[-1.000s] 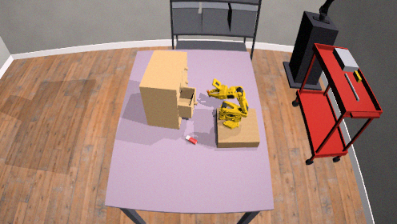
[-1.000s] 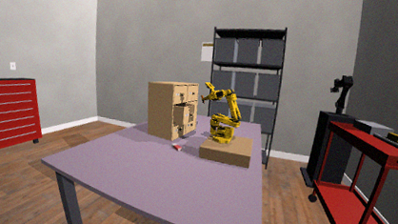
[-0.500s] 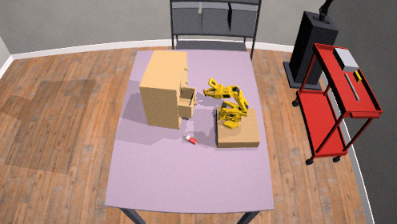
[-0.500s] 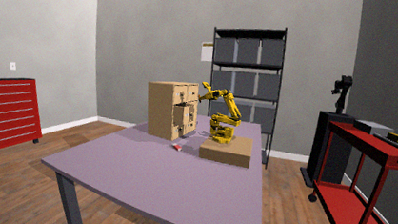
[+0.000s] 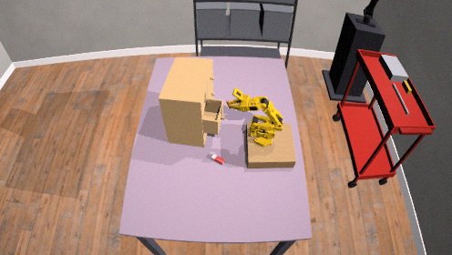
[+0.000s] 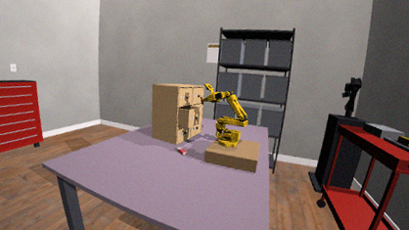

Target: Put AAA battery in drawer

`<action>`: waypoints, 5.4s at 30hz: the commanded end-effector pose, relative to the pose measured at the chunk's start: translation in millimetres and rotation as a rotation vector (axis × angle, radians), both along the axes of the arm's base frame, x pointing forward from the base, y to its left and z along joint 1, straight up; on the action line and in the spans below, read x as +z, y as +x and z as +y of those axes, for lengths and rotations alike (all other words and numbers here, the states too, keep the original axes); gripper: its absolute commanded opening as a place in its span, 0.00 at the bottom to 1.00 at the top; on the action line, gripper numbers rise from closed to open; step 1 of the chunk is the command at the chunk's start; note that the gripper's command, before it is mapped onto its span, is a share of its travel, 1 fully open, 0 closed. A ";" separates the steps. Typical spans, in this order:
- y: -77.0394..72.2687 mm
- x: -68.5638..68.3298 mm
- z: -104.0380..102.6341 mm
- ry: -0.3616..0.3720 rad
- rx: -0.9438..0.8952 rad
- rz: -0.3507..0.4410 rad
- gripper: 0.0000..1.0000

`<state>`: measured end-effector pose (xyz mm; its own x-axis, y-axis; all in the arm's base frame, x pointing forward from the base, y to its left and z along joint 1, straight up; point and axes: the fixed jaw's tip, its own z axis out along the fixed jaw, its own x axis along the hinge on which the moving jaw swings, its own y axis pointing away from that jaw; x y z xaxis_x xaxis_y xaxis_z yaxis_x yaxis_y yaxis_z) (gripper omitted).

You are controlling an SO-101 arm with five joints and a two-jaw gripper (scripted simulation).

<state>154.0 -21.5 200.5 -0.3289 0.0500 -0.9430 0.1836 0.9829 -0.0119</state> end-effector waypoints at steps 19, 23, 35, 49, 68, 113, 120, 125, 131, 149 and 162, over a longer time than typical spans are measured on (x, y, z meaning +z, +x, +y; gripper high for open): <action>3.4 -3.0 1.7 0.010 0.013 0.009 0.00; 4.0 -3.5 2.0 0.010 0.015 0.009 0.00; 5.3 -4.7 2.7 0.010 0.021 0.009 0.00; 5.1 -4.6 2.6 0.010 0.020 0.009 0.00; 17.5 -1.2 -1.2 0.010 0.010 0.009 0.00; 76.6 -10.6 -10.3 0.012 0.015 0.009 0.00; 77.2 -9.7 -10.1 0.012 0.016 0.009 0.00; 77.2 -9.7 -10.1 0.012 0.016 0.009 0.00; 77.2 -9.7 -10.1 0.012 0.016 0.009 0.00; 76.9 -10.9 -9.3 0.012 0.020 0.009 0.00; 76.8 -11.2 -9.1 0.012 0.021 0.009 0.00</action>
